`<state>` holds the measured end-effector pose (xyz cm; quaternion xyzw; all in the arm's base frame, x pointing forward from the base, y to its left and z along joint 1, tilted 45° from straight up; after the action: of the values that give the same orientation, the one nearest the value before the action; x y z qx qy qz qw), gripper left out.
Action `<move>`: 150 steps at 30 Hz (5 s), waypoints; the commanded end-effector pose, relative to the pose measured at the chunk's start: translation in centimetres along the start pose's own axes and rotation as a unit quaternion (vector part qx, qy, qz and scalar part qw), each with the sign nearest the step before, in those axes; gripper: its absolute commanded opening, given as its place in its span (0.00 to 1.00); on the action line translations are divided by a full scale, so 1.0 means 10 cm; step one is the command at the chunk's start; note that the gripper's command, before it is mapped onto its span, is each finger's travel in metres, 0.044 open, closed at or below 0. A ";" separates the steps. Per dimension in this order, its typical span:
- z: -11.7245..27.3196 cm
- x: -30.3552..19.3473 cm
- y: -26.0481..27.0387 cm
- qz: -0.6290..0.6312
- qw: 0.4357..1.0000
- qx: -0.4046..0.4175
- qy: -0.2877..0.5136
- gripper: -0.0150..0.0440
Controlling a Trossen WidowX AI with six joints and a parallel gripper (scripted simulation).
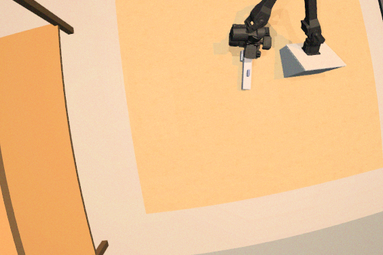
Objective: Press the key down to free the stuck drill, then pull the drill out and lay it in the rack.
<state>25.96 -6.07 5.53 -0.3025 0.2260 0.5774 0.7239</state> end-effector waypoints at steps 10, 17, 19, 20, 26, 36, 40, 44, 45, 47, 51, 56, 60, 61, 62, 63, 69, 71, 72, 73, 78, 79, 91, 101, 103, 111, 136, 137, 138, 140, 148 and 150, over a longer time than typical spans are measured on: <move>0.00 -0.02 0.00 0.002 1.000 0.001 0.001 0.25; 0.00 -0.09 0.01 0.005 1.000 0.001 0.002 0.25; 0.00 -0.11 0.01 0.005 1.000 0.001 0.002 0.25; 0.00 -0.12 0.01 0.005 1.000 0.001 0.002 0.25; 0.01 -0.22 0.00 0.005 1.000 0.001 0.002 0.25; 0.01 -0.35 0.00 0.005 1.000 0.001 0.003 0.25; 0.02 -0.42 0.00 0.005 1.000 0.001 0.003 0.25; 0.01 -0.40 0.00 0.003 1.000 0.002 0.003 0.34; 0.01 -0.40 0.00 0.003 1.000 0.002 0.003 0.39; 0.01 -0.40 0.00 0.003 1.000 0.002 0.003 0.48; 0.01 -0.40 0.00 0.003 1.000 0.002 0.003 0.65; 0.00 -0.38 0.00 0.004 1.000 0.002 0.003 0.88; -0.01 -0.35 0.00 0.005 1.000 0.001 0.003 1.00; -0.01 -0.35 0.00 0.005 1.000 0.001 0.003 1.00; -0.01 -0.34 0.00 0.005 1.000 0.001 0.003 1.00; -0.01 -0.34 0.00 0.005 1.000 0.001 0.003 1.00; -0.02 -0.31 0.00 0.005 1.000 0.001 0.003 1.00; -0.02 -0.30 0.00 0.005 1.000 0.001 0.003 1.00; -0.02 -0.30 0.00 0.005 1.000 0.001 0.003 1.00; -0.03 -0.29 0.00 0.005 1.000 0.001 0.003 1.00; -0.03 -0.27 0.00 0.005 1.000 0.001 0.003 1.00; -0.04 -0.26 0.00 0.005 1.000 0.001 0.003 1.00; -0.04 -0.25 -0.01 0.008 1.000 0.001 0.001 0.78; -0.04 -0.25 -0.01 0.008 1.000 0.001 0.001 0.33; -0.04 -0.25 -0.01 0.008 1.000 0.001 0.001 0.28; -0.02 -0.25 0.00 0.005 1.000 0.001 0.003 0.25; -0.01 -0.39 0.00 0.005 1.000 0.001 0.003 0.25; 0.00 -0.40 0.00 0.005 1.000 0.001 0.003 0.25; 0.00 -0.42 0.00 0.005 1.000 0.001 0.003 0.25; 0.00 -0.45 0.00 0.005 1.000 0.001 0.003 0.25; 0.01 -0.58 -0.01 0.005 1.000 0.001 0.003 0.25; 0.01 -0.62 -0.01 0.005 1.000 0.001 0.003 0.25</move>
<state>24.62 -9.97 9.22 -0.3028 0.2325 0.5771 0.7220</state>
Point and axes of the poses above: the point midway between the two fingers, 35 mm back from their tips, its own z axis back along the fingers, its own y axis across the jaws, x = y × z, the point moved 8 cm from there along z, back along the fingers, and after that the axes turned 1 degree about -z, right-handed, at the moved point
